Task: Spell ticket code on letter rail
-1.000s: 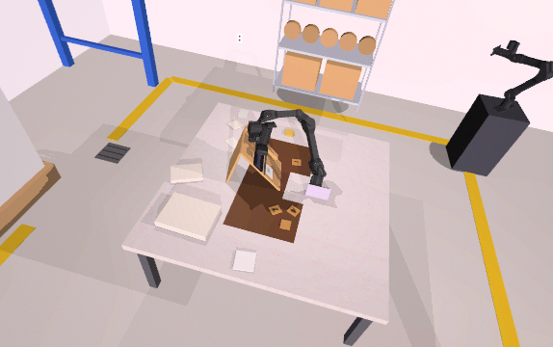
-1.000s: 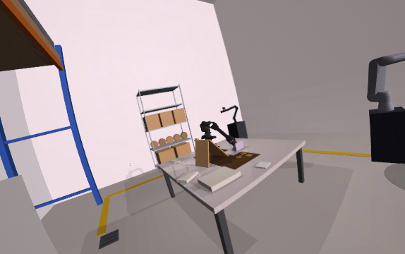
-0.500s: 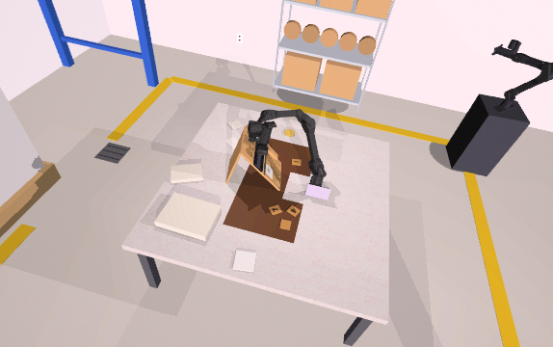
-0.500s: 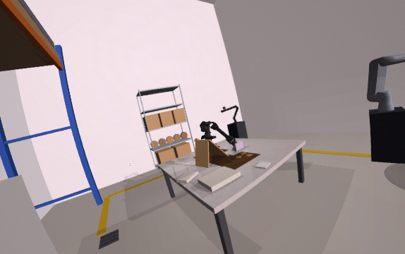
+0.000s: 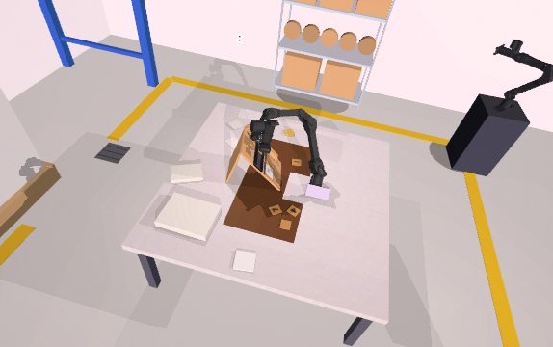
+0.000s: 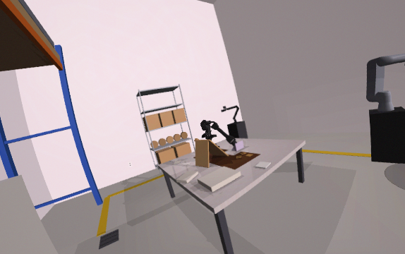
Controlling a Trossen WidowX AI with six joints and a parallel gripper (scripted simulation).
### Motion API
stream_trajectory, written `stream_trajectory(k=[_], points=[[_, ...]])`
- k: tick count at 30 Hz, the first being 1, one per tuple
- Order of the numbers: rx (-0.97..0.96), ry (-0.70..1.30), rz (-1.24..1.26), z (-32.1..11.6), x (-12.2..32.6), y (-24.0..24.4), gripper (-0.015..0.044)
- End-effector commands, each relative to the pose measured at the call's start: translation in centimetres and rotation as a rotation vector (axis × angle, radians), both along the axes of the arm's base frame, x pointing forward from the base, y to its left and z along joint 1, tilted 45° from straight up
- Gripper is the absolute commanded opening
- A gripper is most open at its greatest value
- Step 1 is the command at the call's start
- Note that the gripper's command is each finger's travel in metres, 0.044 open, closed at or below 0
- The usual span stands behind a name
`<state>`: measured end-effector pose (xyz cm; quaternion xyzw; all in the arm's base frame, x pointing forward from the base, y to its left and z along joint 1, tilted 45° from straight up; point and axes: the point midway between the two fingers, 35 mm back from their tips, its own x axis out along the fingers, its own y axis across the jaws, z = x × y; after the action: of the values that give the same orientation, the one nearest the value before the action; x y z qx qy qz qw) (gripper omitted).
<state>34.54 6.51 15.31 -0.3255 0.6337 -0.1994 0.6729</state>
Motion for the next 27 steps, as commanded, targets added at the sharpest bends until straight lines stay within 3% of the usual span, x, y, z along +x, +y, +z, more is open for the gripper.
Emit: stream_trajectory(k=[1,10,14,20,27], points=[[0.003,0.0,-0.002,0.3,-0.5,0.3,0.0],[0.007,-0.005,0.007,0.6,-1.0,0.6,0.0],[0.015,0.053,0.149,1.5,-1.5,1.3,0.0105],[-0.01,0.249,0.688,4.4,-4.6,3.9,0.0263],[-0.203,0.431,1.332,7.5,-8.9,6.3,0.044]])
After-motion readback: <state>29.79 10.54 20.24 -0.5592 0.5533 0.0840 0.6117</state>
